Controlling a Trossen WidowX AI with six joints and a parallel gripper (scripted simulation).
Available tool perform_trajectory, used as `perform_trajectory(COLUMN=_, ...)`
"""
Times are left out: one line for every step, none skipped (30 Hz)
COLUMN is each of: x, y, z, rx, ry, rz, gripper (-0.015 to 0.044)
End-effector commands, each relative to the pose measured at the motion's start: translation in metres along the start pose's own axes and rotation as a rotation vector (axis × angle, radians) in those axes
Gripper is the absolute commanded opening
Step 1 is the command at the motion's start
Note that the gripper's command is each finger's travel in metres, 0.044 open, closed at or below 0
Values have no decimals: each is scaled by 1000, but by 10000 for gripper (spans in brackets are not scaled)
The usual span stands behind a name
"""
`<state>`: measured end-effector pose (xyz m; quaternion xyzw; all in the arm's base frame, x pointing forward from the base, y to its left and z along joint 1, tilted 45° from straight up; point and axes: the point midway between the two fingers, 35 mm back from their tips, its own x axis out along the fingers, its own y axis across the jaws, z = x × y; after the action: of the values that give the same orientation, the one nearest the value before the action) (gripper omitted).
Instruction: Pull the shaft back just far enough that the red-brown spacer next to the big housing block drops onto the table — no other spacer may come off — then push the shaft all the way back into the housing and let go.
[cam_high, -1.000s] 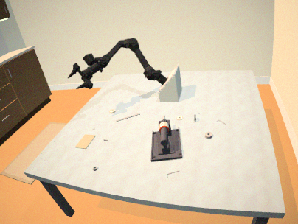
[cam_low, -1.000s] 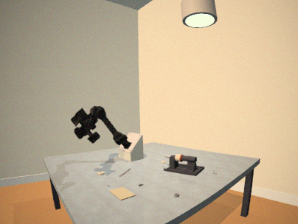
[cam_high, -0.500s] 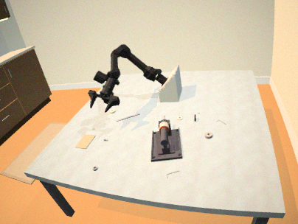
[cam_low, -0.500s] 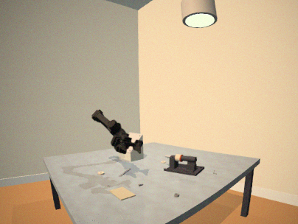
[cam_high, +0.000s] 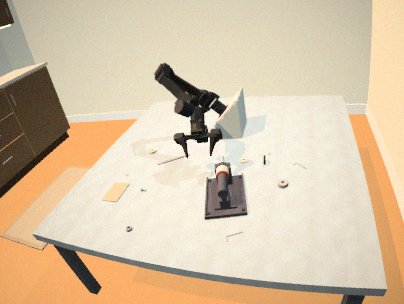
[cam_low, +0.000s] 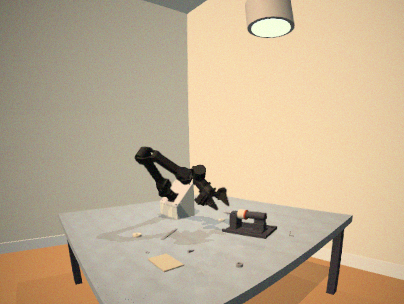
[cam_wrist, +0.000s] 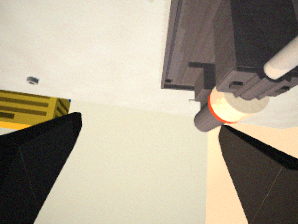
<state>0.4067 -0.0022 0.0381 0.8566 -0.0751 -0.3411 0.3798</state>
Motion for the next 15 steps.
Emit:
perform_trajectory(x=-11, y=-56, z=30, rx=-15, ry=-68, rz=-34, gripper=440)
perform_trajectory(x=-15, y=-69, z=39, rx=-21, ry=-83, rz=-39, gripper=440)
perform_trajectory(x=-19, y=-78, z=46, rx=-27, ry=-94, rz=-41, gripper=440)
perform_trajectory(x=-21, y=-84, z=50, rx=-31, ry=-100, rz=-42, gripper=440)
perform_trajectory(x=-22, y=-86, z=51, rx=-32, ry=-102, rz=-42, gripper=440)
perform_trajectory(x=-22, y=-86, z=51, rx=-32, ry=-102, rz=-42, gripper=440)
perform_trajectory(x=-22, y=-86, z=51, rx=-32, ry=-102, rz=-42, gripper=440)
perform_trajectory(x=-23, y=-84, z=52, rx=-32, ry=-102, rz=-42, gripper=440)
perform_trajectory(x=-23, y=-82, z=52, rx=-32, ry=-102, rz=-42, gripper=440)
perform_trajectory(x=-23, y=-82, z=52, rx=-32, ry=-102, rz=-42, gripper=440)
perform_trajectory(x=-23, y=-82, z=52, rx=-32, ry=-102, rz=-42, gripper=440)
perform_trajectory(x=-23, y=-82, z=52, rx=-32, ry=-102, rz=-42, gripper=440)
perform_trajectory(x=-23, y=-82, z=52, rx=-32, ry=-102, rz=-42, gripper=440)
perform_trajectory(x=-23, y=-82, z=52, rx=-32, ry=-102, rz=-42, gripper=440)
perform_trajectory(x=-23, y=-82, z=52, rx=-32, ry=-102, rz=-42, gripper=440)
